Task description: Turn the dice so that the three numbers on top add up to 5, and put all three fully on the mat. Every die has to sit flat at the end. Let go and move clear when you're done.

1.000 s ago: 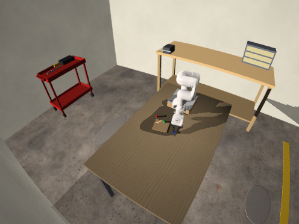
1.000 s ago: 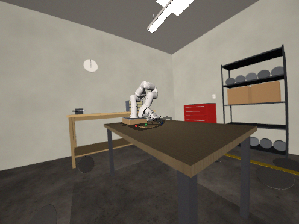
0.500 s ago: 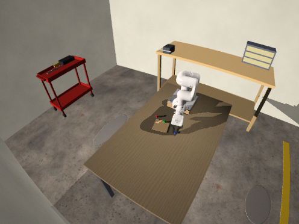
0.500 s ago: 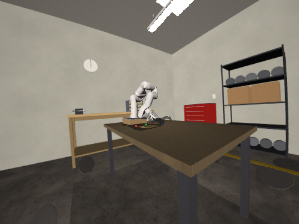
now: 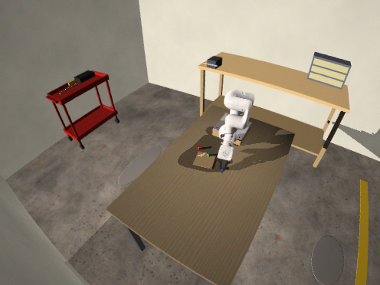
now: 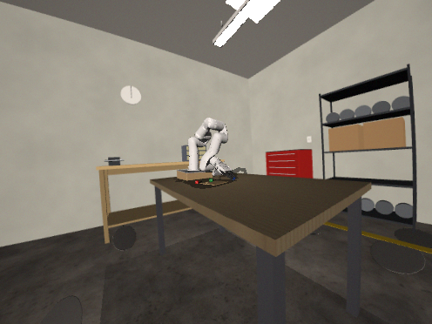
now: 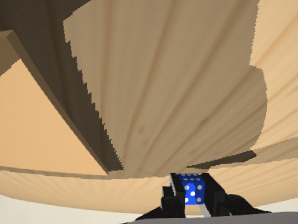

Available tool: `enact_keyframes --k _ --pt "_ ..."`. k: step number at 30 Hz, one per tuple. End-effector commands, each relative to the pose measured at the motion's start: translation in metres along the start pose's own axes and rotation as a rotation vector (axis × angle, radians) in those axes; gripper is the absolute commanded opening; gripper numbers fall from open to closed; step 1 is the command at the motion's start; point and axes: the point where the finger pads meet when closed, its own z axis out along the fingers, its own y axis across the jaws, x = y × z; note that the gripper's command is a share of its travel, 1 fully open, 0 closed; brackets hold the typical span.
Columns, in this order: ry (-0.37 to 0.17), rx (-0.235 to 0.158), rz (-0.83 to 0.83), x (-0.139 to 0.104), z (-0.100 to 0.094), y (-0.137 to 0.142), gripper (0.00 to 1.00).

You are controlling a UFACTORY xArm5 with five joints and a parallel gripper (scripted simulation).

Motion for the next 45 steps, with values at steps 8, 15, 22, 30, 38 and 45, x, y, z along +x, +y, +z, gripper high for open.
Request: enact_keyframes --k 8,15,22,30,38,45 --pt "-0.002 0.000 0.000 -0.0008 -0.0001 0.0000 0.15" --pt "-0.002 0.000 0.000 -0.0008 -0.0001 0.0000 0.23" --pt "-0.002 0.000 0.000 -0.0008 -0.0001 0.0000 0.32" --pt "-0.002 0.000 0.000 -0.0008 -0.0001 0.0000 0.36" --pt "-0.002 0.000 0.000 -0.0008 -0.0001 0.0000 0.36" --pt "-0.002 0.000 0.000 -0.0008 -0.0001 0.0000 0.36"
